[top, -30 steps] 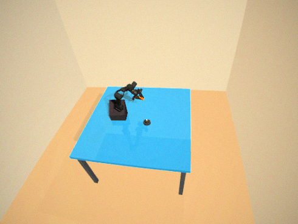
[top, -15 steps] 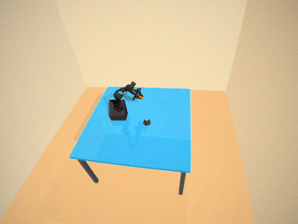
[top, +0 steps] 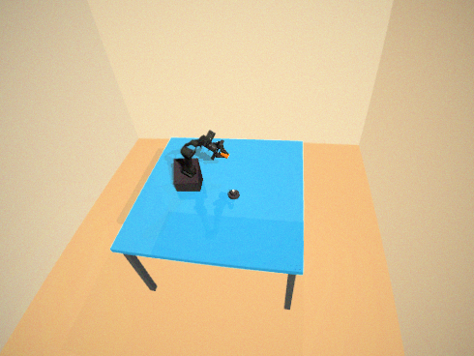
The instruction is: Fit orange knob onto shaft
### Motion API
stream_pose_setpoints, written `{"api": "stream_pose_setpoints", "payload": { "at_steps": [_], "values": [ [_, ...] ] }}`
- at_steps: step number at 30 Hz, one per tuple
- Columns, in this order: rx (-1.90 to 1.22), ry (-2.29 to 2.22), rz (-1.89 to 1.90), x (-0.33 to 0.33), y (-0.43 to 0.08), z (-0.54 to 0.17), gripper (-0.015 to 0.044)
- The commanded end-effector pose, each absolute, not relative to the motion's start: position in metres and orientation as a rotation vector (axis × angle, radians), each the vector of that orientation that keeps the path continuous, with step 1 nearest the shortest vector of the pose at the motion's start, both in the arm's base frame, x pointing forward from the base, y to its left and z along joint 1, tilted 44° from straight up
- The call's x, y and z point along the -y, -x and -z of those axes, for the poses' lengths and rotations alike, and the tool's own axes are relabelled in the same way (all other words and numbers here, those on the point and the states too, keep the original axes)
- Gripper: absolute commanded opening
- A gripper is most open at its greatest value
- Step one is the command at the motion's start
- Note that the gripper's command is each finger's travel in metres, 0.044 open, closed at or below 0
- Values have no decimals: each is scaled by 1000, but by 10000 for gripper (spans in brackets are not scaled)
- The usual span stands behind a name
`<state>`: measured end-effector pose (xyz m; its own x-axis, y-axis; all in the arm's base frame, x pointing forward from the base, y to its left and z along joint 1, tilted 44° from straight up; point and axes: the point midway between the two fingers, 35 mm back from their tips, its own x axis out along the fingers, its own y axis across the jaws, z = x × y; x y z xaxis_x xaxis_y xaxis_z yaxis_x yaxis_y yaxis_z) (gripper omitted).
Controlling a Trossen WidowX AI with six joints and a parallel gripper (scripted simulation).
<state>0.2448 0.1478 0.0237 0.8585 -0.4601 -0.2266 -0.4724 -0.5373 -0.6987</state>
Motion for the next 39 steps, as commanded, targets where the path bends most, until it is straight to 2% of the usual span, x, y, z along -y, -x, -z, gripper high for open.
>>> {"api": "stream_pose_setpoints", "payload": {
  "at_steps": [1,26,39],
  "values": [
    [-670,2209,-18,-150,-246,-24,0],
    [-677,2205,-16,-146,-246,-22,0],
    [-984,2090,-159,-127,-256,-6,0]
  ]
}}
